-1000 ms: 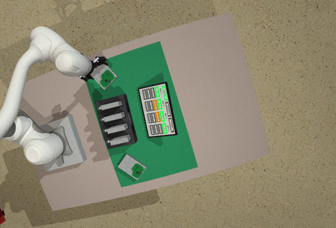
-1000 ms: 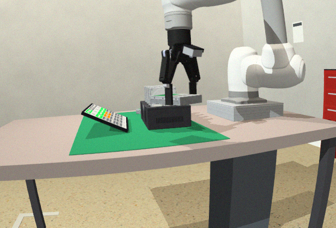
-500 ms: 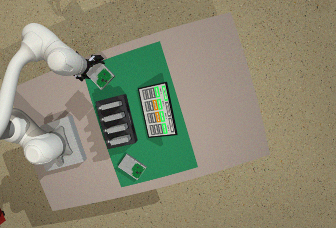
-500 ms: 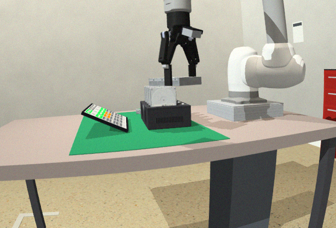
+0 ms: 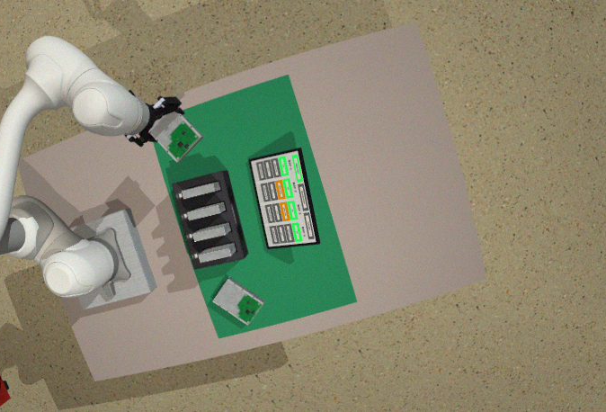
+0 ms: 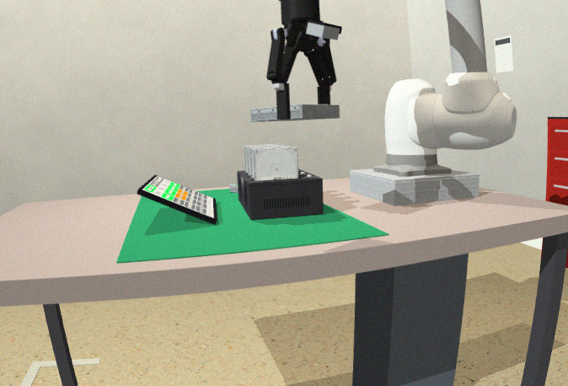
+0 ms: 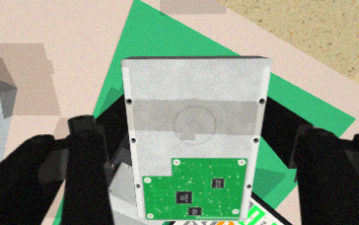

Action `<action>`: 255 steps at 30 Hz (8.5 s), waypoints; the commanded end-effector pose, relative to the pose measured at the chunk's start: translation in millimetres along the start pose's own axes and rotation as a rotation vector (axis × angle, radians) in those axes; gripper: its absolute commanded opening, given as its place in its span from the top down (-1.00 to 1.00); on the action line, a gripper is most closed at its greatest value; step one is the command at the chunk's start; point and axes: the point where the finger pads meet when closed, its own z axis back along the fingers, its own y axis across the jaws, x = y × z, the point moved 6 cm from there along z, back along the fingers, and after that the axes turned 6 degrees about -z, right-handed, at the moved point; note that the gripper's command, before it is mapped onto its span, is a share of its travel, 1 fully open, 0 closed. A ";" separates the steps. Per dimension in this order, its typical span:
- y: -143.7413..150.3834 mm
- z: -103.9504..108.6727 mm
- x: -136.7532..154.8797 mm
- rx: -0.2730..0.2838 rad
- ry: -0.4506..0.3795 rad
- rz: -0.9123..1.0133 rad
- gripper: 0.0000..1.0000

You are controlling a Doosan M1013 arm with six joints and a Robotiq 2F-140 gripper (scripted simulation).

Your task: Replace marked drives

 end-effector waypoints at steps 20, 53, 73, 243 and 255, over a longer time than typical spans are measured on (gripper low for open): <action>0.3 36.8 -0.1 0.001 0.001 0.000 0.80; 0.2 41.7 -0.1 0.001 0.001 -0.182 0.80; 0.3 41.7 -0.1 0.001 0.001 -0.492 0.80; 0.3 41.7 -0.1 0.000 0.001 -2.504 0.80; 0.3 41.7 -0.1 -0.001 0.001 -2.762 0.80</action>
